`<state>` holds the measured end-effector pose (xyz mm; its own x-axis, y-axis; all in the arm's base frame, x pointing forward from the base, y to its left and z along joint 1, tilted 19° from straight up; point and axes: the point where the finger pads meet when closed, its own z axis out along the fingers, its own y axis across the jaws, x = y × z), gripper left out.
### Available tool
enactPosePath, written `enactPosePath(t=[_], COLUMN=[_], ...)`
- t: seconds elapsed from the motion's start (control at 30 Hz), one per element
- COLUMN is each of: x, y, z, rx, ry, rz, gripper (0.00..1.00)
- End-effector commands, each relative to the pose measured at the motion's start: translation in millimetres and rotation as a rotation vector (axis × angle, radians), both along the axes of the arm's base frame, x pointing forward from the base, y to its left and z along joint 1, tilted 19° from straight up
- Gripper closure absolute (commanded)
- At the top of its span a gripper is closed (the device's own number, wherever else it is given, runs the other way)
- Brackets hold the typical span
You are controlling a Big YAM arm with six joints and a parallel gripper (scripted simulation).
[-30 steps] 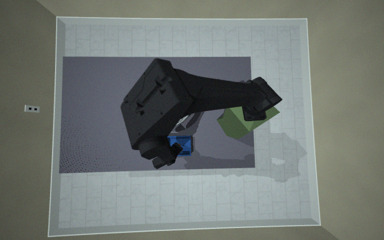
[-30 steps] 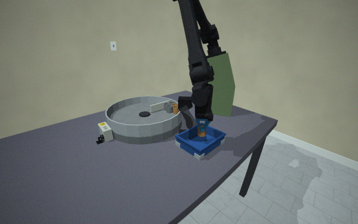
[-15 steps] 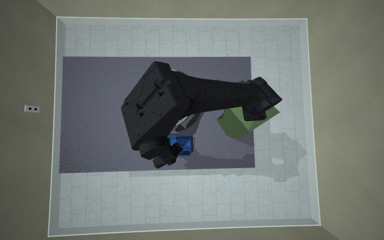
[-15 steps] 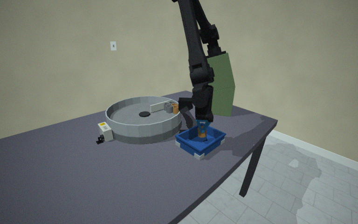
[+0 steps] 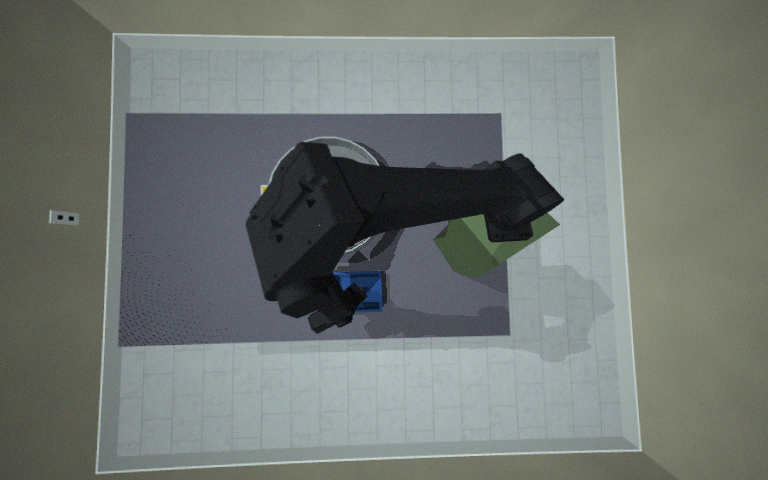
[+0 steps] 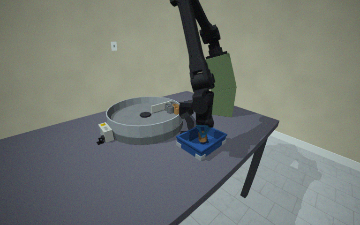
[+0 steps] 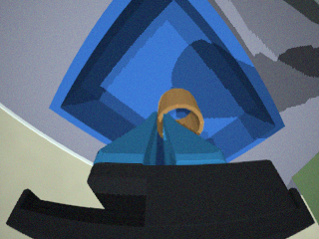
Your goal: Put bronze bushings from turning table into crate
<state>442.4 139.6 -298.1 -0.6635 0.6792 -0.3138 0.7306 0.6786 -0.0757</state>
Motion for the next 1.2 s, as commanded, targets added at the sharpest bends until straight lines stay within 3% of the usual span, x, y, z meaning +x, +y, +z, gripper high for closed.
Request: enactPosePath(t=[0.0, 0.33, 0.47, 1.17], x=[13.4, 19.8, 12.5, 14.0], y=[3.2, 3.0, 4.1, 4.4], z=[-5.3, -6.9, -14.5, -11.1], rx=[0.01, 0.015, 0.008, 0.01], ry=[-0.02, -0.032, -0.017, -0.021], rz=[0.009, 0.007, 0.015, 0.014], gripper=[1.0, 1.0, 1.0, 1.0])
